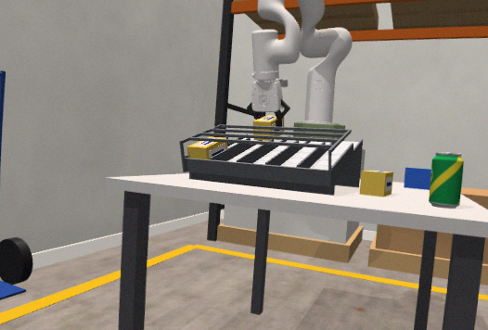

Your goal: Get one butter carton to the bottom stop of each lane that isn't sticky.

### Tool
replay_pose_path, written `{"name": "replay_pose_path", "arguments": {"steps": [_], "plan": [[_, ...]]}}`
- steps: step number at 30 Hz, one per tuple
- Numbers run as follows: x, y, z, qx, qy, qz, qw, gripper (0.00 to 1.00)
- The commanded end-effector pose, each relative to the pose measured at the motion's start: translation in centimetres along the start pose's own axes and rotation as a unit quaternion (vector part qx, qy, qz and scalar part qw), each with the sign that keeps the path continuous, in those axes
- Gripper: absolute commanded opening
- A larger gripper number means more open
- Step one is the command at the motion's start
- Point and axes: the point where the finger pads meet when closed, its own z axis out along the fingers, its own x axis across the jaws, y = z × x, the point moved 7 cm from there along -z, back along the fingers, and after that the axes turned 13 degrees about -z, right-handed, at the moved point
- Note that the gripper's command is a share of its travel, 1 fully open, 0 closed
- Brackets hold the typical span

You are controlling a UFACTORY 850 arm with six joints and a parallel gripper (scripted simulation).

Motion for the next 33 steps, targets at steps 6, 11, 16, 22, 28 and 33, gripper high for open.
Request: {"name": "replay_pose_path", "arguments": {"steps": [6,11,16,22,28,33], "plan": [[0.0,-0.01,0.22,-0.001,0.0,0.0,1.0,0.0],[0.0,-0.01,0.22,-0.001,0.0,0.0,1.0,0.0],[0.0,-0.01,0.22,-0.001,0.0,0.0,1.0,0.0],[-0.01,0.07,0.51,-0.001,0.0,0.0,1.0,0.0],[-0.01,0.07,0.51,-0.001,0.0,0.0,1.0,0.0],[-0.01,0.07,0.51,-0.001,0.0,0.0,1.0,0.0]]}}
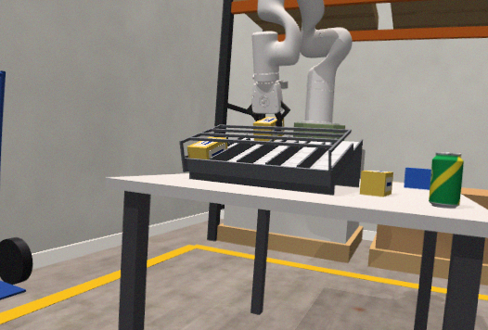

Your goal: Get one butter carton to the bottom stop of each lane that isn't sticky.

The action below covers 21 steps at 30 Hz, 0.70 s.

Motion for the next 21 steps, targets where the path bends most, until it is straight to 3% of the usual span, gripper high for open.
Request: {"name": "replay_pose_path", "arguments": {"steps": [1,21], "plan": [[-0.02,0.05,-0.07,-0.001,0.0,0.0,1.0,0.0],[0.02,0.04,0.38,-0.001,0.0,0.0,1.0,0.0]]}}
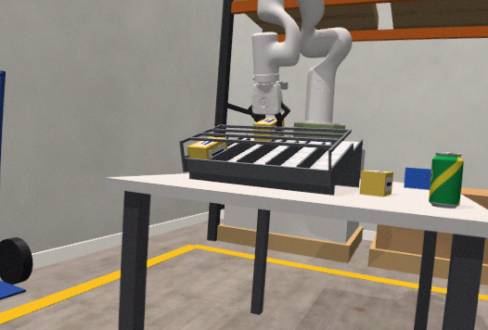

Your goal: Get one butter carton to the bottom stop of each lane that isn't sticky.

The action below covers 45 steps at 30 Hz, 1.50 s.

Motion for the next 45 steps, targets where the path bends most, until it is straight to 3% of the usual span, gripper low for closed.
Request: {"name": "replay_pose_path", "arguments": {"steps": [1,45], "plan": [[0.0,0.04,0.11,-0.001,0.0,0.0,1.0,0.0],[-0.03,-0.05,0.63,-0.001,0.0,0.0,1.0,0.0]]}}
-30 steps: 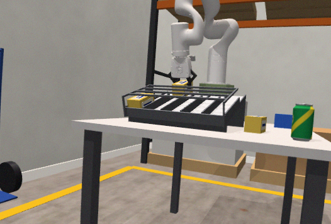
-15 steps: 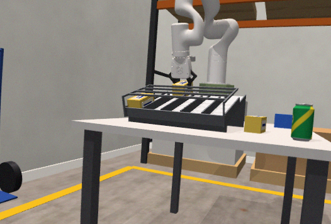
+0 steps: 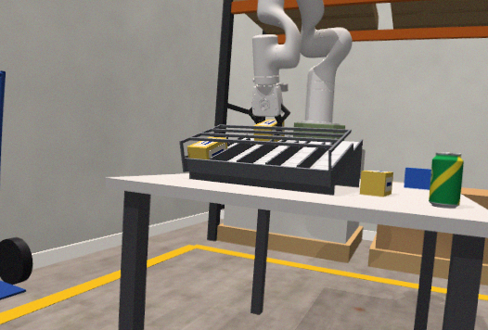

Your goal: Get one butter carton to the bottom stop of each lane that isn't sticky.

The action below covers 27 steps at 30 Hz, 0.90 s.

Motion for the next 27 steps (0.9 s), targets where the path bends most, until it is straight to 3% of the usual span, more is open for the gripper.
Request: {"name": "replay_pose_path", "arguments": {"steps": [1,27], "plan": [[-0.02,0.05,-0.06,-0.001,0.0,0.0,1.0,0.0],[0.04,0.09,0.49,-0.001,0.0,0.0,1.0,0.0]]}}
